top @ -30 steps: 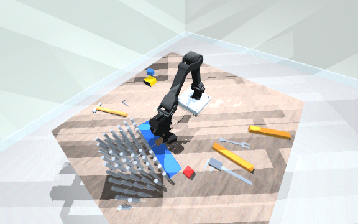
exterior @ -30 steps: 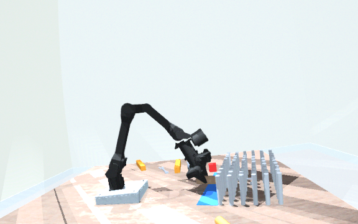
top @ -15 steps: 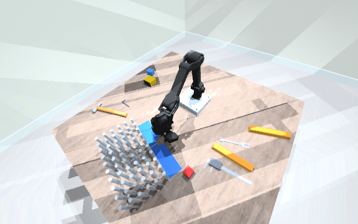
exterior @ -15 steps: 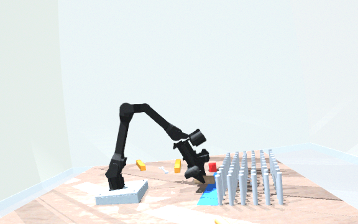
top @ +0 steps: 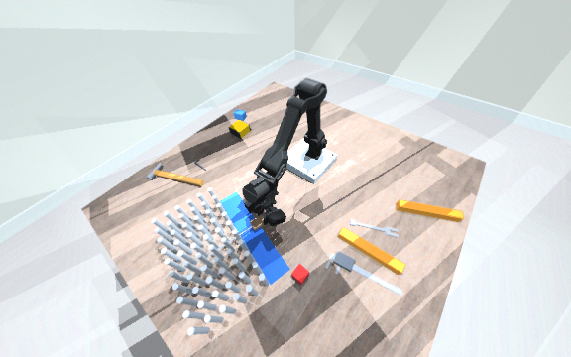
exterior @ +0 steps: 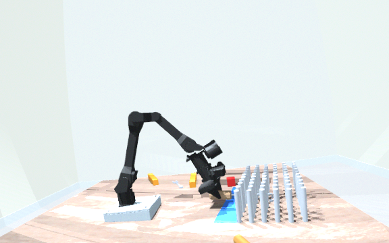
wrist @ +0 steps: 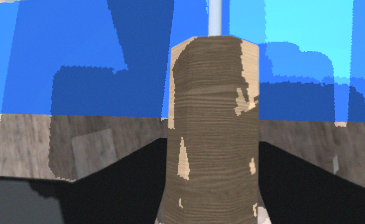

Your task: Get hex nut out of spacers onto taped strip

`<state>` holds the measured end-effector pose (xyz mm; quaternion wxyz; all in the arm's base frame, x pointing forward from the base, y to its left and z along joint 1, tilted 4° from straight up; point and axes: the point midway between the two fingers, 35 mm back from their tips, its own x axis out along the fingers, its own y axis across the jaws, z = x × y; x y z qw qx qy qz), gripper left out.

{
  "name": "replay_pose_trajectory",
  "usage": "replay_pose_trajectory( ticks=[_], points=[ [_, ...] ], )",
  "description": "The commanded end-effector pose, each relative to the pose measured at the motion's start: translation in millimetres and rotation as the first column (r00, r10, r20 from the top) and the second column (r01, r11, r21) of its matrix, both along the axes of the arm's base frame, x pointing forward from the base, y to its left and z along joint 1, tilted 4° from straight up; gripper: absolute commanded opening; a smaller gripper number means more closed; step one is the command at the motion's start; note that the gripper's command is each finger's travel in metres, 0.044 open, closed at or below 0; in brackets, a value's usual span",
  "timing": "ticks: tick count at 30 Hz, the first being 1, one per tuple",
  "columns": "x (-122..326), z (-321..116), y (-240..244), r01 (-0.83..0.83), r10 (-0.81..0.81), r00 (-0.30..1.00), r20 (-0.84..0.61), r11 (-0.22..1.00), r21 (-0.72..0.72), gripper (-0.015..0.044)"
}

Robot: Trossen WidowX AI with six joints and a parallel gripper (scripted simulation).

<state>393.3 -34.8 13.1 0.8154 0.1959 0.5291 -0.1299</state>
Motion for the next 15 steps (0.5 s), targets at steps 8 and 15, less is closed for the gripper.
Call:
replay_pose_trajectory(
  ticks=[8,15],
  points=[
    [-3.6,6.1,-1.5,0.005,-0.005,1.000,0.007,1.000,-0.004,0.0000],
    [-6.4,9.3,-1.6,0.003,-0.003,1.000,0.007,1.000,-0.004,0.0000]
  ],
)
